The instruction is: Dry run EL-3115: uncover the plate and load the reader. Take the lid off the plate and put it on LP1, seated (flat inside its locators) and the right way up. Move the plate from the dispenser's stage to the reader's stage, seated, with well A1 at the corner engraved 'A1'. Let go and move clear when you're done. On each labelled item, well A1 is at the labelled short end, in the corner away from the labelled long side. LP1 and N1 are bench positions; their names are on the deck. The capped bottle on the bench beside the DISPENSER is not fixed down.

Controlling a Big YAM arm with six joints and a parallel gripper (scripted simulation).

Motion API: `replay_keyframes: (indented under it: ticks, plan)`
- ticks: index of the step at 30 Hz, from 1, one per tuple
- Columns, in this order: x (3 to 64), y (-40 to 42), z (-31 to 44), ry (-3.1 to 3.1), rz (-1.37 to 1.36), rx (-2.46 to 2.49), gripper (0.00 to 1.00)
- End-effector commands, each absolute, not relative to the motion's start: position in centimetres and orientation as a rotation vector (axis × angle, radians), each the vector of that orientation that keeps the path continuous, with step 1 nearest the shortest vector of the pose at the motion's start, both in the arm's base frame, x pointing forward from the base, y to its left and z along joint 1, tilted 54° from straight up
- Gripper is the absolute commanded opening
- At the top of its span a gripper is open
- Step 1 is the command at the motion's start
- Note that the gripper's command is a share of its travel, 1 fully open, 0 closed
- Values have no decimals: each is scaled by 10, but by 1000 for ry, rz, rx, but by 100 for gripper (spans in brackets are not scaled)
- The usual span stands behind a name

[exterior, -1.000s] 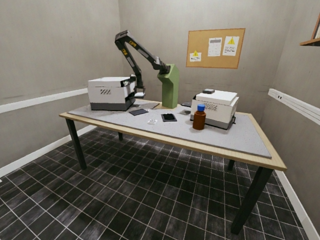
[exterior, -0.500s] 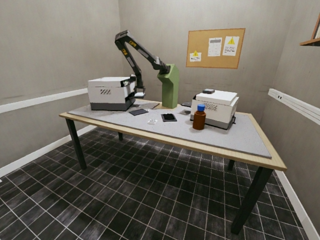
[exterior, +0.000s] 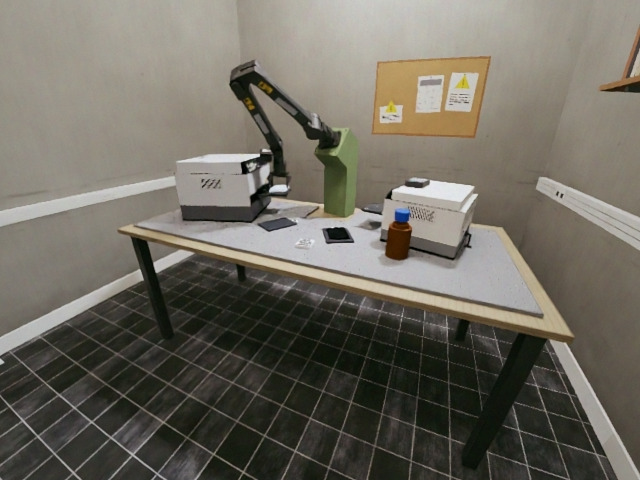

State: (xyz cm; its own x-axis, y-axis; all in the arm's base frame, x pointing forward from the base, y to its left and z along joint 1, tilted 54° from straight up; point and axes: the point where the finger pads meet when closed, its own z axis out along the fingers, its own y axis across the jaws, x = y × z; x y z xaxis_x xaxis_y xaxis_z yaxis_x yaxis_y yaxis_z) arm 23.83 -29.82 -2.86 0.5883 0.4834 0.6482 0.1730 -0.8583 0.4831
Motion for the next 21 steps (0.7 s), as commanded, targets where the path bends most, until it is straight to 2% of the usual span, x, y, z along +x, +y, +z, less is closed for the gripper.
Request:
replay_keyframes:
  ticks: [1,21]
  plan:
    - [232,-300,-33,509,1154,2465,86]
    - [233,-301,-33,513,1152,2461,86]
